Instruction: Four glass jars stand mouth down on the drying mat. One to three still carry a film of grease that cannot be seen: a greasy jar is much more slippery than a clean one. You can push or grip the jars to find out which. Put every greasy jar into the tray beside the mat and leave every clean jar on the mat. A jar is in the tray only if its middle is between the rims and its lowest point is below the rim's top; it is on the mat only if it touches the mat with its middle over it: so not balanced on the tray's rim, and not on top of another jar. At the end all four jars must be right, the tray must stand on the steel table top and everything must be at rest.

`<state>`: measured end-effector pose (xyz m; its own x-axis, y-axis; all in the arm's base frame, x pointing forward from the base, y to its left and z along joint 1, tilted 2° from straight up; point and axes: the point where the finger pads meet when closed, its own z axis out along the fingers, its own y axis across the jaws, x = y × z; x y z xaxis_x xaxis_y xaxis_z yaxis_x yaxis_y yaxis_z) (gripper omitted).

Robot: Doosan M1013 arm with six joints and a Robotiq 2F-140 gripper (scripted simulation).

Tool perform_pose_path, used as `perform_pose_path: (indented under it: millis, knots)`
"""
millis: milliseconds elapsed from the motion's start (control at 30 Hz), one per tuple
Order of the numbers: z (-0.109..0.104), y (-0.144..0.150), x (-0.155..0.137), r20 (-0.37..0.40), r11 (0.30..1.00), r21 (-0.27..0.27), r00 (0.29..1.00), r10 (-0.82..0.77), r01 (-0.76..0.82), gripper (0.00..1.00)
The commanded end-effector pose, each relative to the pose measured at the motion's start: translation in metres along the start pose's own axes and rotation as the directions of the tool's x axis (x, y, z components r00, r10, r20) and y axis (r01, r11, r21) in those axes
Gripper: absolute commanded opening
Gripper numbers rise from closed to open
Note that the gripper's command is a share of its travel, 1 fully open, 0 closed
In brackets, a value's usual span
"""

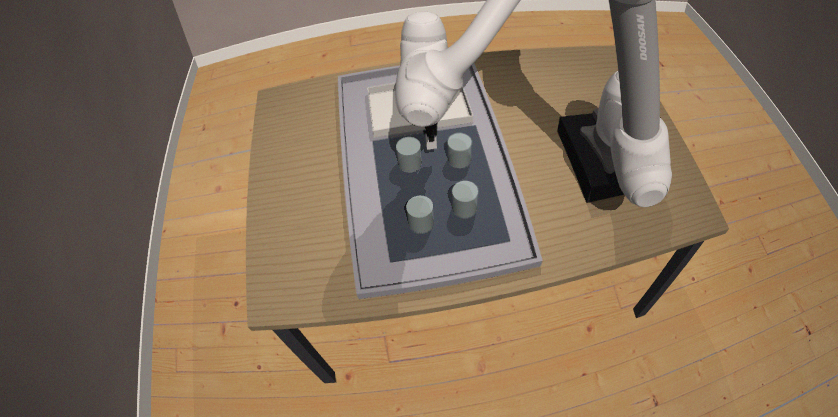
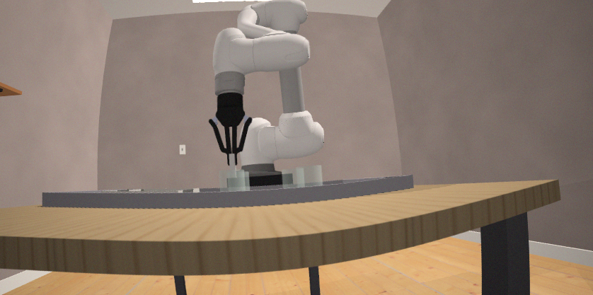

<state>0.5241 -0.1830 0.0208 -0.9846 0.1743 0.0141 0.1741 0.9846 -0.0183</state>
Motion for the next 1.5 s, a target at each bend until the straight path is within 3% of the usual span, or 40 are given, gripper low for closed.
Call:
perform_pose_path:
  millis: [0,1467]
  knots:
    - [0.0006,-0.0028,-0.0015,0.001,1.0,0.006,1.0,-0.013,0.013,0.0]
    - [0.0006,-0.0027,-0.0067,0.001,1.0,0.006,1.0,-0.013,0.013,0.0]
